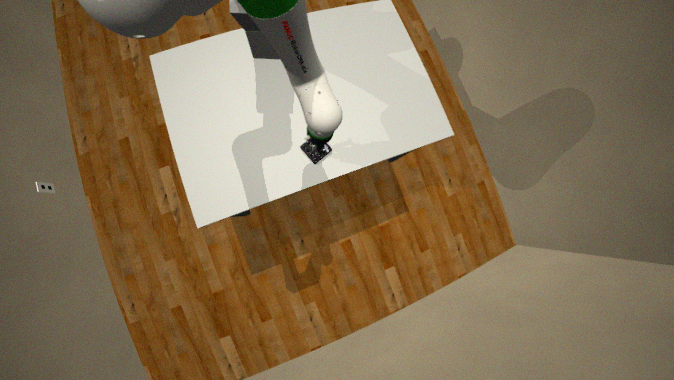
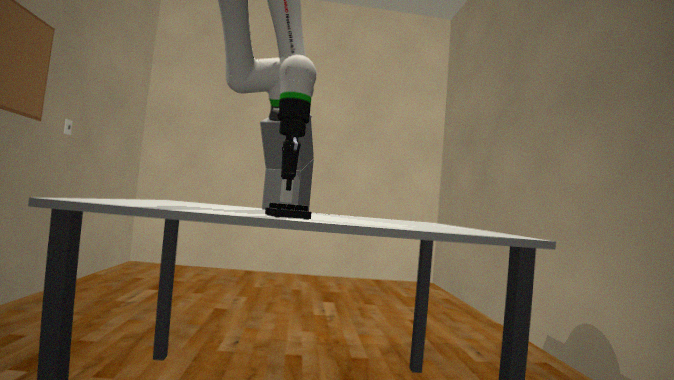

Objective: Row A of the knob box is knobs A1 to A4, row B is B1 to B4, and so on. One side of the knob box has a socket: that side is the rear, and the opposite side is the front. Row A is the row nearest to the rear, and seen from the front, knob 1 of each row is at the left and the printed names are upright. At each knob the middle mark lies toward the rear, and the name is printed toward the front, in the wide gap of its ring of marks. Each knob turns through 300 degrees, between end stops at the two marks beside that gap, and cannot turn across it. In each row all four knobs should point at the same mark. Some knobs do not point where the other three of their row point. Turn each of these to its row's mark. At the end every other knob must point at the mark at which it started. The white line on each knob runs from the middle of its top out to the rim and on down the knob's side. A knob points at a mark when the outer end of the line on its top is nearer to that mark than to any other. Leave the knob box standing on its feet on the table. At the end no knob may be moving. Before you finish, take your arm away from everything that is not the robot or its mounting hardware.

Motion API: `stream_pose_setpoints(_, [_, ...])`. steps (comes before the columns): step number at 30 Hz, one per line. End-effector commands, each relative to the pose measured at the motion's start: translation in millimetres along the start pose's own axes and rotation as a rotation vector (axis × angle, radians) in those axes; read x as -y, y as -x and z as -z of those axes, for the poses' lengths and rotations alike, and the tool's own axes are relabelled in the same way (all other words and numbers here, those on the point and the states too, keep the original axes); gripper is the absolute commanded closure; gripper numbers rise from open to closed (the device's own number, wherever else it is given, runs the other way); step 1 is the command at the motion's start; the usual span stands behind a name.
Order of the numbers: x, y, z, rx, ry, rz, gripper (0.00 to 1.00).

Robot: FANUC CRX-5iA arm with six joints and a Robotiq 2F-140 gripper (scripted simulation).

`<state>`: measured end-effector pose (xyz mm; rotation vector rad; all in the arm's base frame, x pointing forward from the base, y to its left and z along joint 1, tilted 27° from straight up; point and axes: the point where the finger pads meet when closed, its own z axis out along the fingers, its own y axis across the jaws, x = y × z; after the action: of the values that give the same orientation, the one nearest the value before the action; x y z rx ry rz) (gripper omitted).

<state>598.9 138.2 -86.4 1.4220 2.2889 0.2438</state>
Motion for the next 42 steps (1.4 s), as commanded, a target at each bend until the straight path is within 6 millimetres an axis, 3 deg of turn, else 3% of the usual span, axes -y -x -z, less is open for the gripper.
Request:
stream_pose_setpoints(1, [-0.1,0.0,0.0,0.000,0.000,0.000,0.88])
stream_pose_setpoints(42, [-0.1,0.0,-13.9,0.000,0.000,0.000,0.88])
